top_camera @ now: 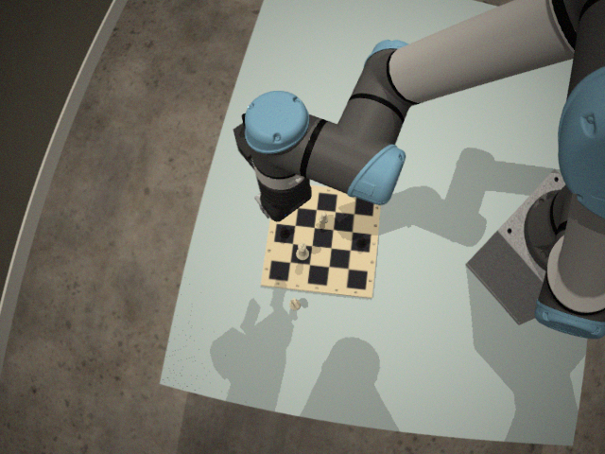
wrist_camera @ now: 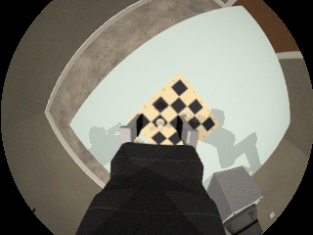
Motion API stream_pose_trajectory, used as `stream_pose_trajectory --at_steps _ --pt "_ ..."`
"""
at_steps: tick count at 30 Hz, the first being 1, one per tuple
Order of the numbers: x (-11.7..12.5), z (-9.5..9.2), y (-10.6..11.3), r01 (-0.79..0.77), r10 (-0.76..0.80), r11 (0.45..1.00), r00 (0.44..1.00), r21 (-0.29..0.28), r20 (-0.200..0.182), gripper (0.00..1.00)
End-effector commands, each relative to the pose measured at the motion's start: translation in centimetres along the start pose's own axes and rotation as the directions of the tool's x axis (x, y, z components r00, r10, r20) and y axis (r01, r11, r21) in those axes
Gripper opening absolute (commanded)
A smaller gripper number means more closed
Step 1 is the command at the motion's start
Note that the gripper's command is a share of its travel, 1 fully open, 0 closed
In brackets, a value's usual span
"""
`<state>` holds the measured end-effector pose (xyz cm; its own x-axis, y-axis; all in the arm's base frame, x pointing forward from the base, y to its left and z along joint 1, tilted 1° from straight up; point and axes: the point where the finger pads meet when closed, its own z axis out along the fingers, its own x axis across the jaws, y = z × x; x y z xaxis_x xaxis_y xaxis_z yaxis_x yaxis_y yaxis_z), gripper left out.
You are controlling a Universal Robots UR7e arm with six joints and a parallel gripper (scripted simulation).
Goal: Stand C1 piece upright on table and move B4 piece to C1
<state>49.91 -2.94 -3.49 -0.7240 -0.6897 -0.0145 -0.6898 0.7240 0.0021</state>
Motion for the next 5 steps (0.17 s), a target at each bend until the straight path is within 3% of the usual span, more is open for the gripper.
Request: stream_pose_trajectory --at_steps 1,5 --pt "-0.02 -0.05 -0.04 0.000 0.000 1.000 1.000 0.001 0.001 1.00" --pt "-0.02 -0.05 -0.04 0.000 0.000 1.000 1.000 0.001 0.001 1.00"
